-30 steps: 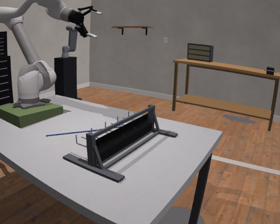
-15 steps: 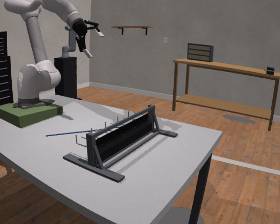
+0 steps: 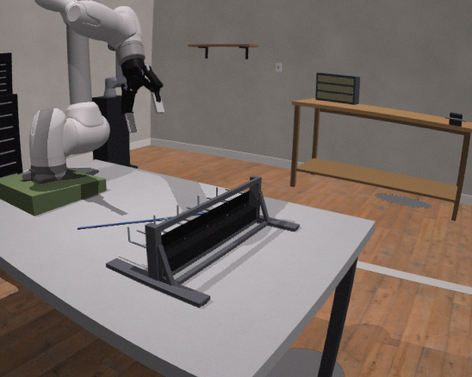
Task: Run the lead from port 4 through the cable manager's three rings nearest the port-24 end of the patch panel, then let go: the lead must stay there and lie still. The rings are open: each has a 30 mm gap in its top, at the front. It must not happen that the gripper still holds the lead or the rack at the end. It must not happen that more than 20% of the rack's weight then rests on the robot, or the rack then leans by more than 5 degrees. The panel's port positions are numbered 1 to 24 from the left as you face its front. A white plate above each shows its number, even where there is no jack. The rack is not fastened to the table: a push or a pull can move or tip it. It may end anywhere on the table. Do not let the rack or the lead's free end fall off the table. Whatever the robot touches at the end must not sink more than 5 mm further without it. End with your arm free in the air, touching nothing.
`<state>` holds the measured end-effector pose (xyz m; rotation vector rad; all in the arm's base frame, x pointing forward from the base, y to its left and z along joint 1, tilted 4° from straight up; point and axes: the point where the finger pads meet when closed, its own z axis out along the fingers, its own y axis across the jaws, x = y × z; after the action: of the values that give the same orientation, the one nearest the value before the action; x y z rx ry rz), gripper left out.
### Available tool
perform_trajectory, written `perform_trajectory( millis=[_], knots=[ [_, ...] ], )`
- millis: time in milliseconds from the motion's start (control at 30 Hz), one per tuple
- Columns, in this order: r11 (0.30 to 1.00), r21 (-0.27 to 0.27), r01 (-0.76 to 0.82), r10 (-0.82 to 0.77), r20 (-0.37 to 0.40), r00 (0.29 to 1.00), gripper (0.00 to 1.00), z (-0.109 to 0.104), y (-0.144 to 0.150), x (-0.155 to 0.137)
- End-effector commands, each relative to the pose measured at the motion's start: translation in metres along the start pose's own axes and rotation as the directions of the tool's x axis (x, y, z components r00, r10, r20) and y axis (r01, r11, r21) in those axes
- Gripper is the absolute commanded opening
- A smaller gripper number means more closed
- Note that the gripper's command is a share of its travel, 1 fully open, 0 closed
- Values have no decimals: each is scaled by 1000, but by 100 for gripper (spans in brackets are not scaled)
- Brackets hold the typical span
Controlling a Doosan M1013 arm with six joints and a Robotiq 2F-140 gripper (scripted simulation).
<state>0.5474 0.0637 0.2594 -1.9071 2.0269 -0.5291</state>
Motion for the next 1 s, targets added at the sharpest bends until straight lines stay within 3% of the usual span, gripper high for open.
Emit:
perform_trajectory(
  millis=[0, 367, 633, 667, 967],
  knots=[
    [992, -125, 7, -8, -5, 1000, 100, 34, 19, 19],
    [891, -452, 27, 9, 78, 997, 100, 112, 81, 63],
    [877, -480, 31, 16, 93, 996, 100, 119, 87, 66],
    [877, -480, 31, 16, 93, 996, 0, 119, 87, 66],
    [877, -480, 31, 16, 93, 996, 0, 119, 87, 66]
  ],
)
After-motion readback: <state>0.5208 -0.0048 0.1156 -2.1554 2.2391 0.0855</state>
